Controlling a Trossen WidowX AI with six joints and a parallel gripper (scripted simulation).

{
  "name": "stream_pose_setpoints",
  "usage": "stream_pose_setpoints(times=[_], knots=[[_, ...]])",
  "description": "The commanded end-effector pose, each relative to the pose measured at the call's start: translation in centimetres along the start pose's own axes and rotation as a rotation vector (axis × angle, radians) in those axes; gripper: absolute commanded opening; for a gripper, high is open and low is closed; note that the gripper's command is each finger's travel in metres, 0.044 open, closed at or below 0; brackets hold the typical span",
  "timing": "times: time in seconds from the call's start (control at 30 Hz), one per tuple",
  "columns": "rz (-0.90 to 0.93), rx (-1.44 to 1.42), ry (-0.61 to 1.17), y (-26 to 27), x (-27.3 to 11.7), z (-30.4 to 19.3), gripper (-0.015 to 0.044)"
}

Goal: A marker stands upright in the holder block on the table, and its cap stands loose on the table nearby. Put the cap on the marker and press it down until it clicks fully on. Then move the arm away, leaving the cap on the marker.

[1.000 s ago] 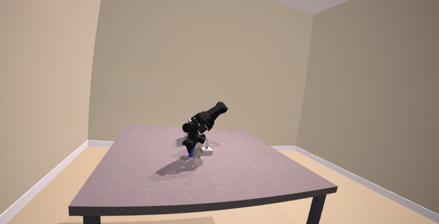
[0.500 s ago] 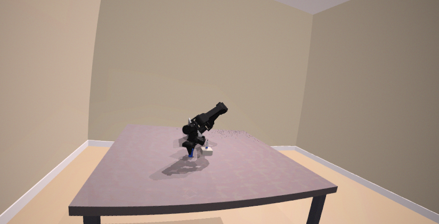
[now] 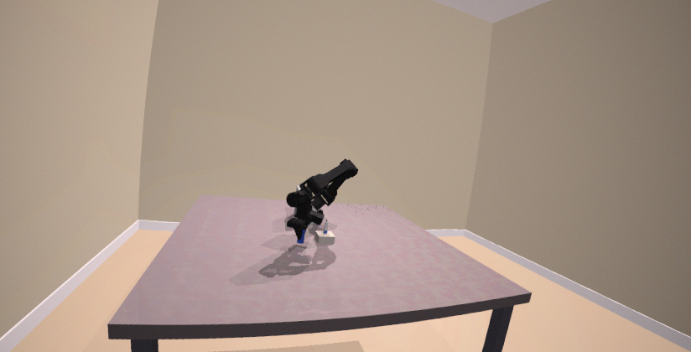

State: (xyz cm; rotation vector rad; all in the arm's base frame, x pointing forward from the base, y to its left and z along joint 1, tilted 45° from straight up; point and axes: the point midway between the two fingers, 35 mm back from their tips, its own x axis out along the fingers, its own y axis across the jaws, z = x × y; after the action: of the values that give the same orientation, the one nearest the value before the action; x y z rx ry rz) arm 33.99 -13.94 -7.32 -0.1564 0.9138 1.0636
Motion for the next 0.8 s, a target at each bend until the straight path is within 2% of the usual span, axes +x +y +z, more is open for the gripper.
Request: stream_pose_setpoints(times=[0.0,0.27,0.77], knots=[[-0.007,-0.003,0.003,-0.2,-1.6,0.0,0.0],[-0.007,-0.003,0.003,0.0,-4.2,-0.1,0.0],[-0.006,-0.003,0.003,2.3,-6.0,1.7,0.0]])
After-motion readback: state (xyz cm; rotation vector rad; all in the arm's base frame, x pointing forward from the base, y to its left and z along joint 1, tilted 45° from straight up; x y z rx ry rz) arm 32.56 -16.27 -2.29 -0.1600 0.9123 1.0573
